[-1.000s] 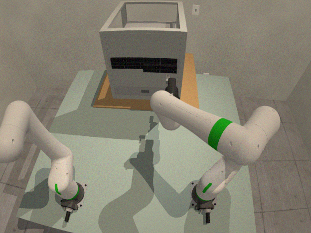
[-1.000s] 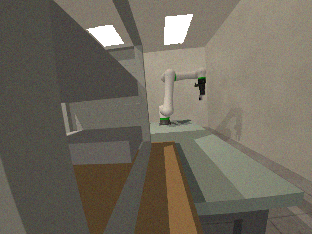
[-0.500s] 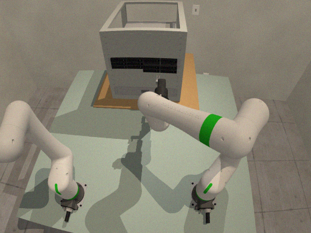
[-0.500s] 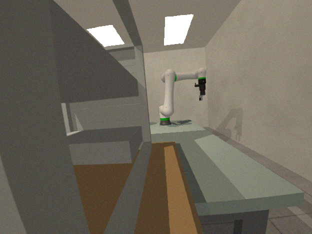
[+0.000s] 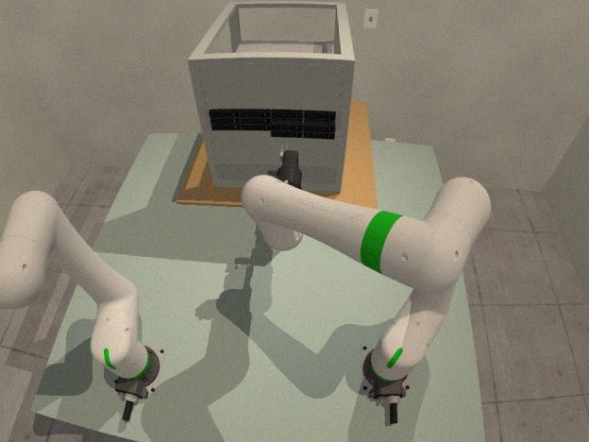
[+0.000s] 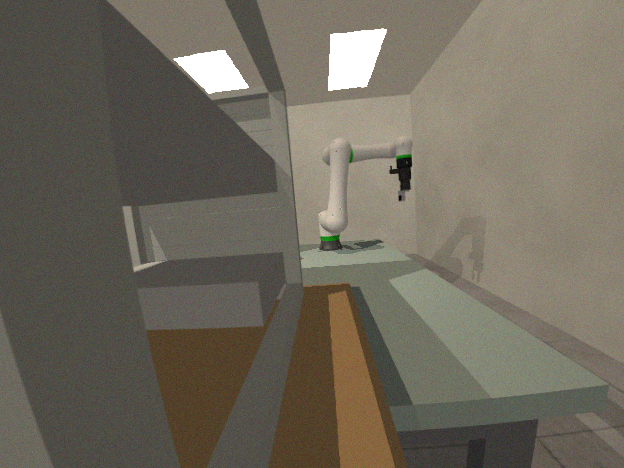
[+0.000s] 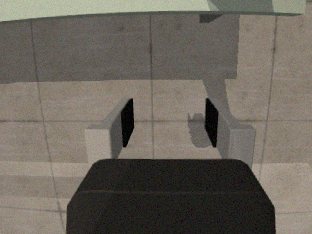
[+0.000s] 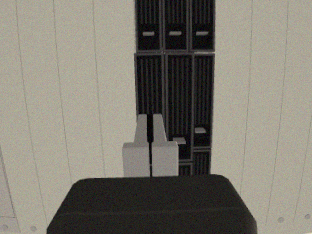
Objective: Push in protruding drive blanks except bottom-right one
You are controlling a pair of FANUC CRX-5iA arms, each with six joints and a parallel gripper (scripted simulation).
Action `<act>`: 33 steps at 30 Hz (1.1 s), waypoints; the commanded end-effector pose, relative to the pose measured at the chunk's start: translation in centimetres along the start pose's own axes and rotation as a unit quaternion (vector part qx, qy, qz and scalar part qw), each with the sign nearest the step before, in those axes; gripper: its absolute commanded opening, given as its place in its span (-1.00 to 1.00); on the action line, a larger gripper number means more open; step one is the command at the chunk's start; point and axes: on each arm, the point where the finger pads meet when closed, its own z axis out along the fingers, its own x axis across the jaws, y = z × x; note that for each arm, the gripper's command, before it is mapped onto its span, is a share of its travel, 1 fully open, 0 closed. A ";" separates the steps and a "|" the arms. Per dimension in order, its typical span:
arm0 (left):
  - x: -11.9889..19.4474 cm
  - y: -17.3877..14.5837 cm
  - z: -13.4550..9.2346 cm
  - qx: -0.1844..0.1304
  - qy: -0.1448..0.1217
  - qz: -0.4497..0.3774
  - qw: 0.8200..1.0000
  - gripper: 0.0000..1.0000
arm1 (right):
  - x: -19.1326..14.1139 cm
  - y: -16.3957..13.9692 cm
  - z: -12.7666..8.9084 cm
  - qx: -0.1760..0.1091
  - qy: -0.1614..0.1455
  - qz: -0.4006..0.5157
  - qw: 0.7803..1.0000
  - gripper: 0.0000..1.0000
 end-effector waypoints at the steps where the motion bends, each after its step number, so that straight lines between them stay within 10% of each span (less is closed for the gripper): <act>1: 0.0 0.0 -0.1 -0.001 0.000 0.000 1.000 1.00 | 0.2 0.0 0.0 0.000 0.001 0.001 1.000 -1.00; 16: 0.0 0.0 -0.1 -0.001 0.000 0.000 1.000 1.00 | 0.2 0.0 5.2 0.000 0.001 0.001 1.000 -1.00; 33: 0.0 0.0 -0.1 -0.001 0.000 0.000 1.000 1.00 | 0.2 0.0 5.5 0.000 0.001 0.001 1.000 -1.00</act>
